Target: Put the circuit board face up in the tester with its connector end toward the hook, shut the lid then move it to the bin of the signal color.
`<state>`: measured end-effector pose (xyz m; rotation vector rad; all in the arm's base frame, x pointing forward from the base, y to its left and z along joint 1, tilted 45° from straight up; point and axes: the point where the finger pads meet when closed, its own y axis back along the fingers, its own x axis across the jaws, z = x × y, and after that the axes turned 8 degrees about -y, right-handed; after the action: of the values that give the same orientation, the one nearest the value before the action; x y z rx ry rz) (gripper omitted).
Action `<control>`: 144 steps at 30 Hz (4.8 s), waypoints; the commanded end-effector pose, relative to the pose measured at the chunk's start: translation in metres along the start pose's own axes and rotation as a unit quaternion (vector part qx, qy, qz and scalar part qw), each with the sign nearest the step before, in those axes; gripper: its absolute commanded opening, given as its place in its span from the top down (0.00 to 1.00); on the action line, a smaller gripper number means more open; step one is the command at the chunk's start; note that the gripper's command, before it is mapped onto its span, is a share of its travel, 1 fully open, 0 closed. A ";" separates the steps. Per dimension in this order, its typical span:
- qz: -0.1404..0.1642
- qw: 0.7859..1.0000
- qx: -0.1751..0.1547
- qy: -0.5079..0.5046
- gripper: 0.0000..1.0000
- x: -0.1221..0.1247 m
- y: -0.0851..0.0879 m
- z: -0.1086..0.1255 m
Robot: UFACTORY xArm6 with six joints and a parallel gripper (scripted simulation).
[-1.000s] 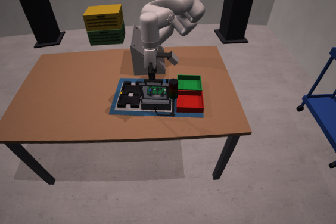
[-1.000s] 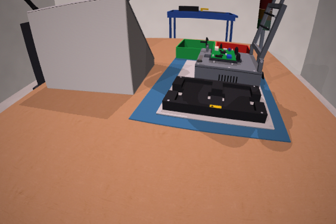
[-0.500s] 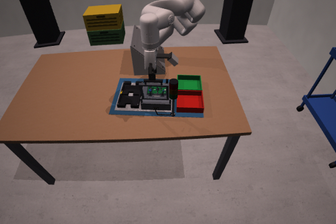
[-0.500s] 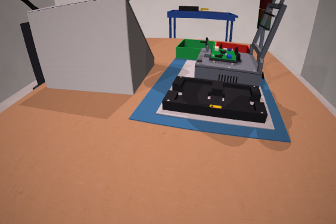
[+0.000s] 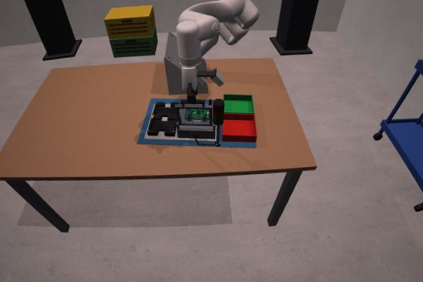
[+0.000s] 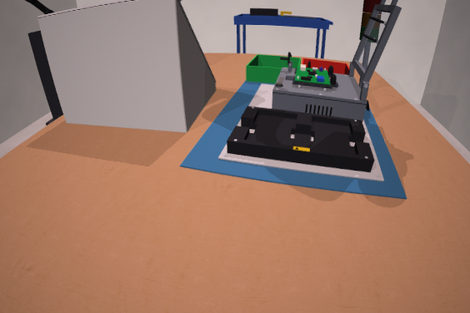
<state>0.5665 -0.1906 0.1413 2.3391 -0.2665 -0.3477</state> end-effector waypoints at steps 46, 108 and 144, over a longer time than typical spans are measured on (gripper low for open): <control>0.002 1.000 0.000 0.001 1.00 0.001 -0.024 0.000; 0.002 1.000 0.000 0.001 1.00 -0.020 -0.020 0.003; 0.002 1.000 0.000 0.001 1.00 -0.082 -0.022 0.011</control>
<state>0.4923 -0.1585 0.1303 2.3404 -0.2642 -0.3496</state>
